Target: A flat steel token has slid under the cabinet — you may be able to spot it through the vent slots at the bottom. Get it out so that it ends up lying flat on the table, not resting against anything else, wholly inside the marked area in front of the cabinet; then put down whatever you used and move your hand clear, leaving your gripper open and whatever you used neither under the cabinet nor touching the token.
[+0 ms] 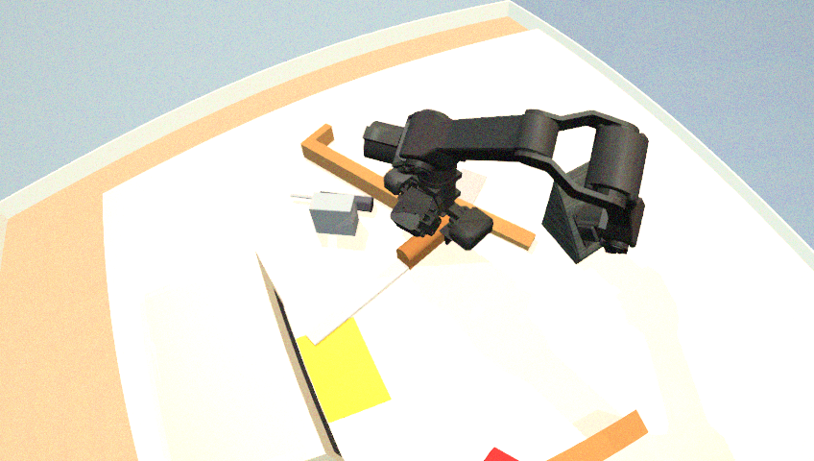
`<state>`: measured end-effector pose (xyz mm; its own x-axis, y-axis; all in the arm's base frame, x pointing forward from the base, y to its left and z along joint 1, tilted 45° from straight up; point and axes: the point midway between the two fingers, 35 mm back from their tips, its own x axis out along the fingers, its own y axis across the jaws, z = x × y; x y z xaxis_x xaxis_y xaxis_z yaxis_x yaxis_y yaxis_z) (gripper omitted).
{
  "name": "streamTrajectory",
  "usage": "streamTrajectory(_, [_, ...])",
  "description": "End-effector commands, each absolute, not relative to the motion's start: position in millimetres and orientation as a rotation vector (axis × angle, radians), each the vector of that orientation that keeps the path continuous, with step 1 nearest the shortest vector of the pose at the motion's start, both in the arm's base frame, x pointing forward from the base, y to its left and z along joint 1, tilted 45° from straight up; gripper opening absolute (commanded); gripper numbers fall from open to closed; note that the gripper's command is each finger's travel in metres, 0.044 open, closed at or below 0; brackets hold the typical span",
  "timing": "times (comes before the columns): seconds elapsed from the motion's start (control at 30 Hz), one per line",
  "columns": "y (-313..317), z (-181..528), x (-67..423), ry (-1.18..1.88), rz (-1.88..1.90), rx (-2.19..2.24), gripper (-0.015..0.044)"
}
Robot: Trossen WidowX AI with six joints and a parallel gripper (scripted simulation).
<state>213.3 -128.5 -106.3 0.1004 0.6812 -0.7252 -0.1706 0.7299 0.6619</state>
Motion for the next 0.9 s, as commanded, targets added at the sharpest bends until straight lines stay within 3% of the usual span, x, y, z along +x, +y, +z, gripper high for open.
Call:
streamTrajectory(0.0, [-128.2,-106.6,213.2,1.330,0.664,0.472,0.0270])
streamTrajectory(0.4, [-125.6,-109.4,212.3,1.331,0.663,0.473,0.0270])
streamTrajectory(0.53, [-127.7,-108.1,213.2,1.330,0.663,0.466,0.0165])
streamTrajectory(0.87, [-127.7,-108.1,213.2,1.330,0.663,0.466,0.0079])
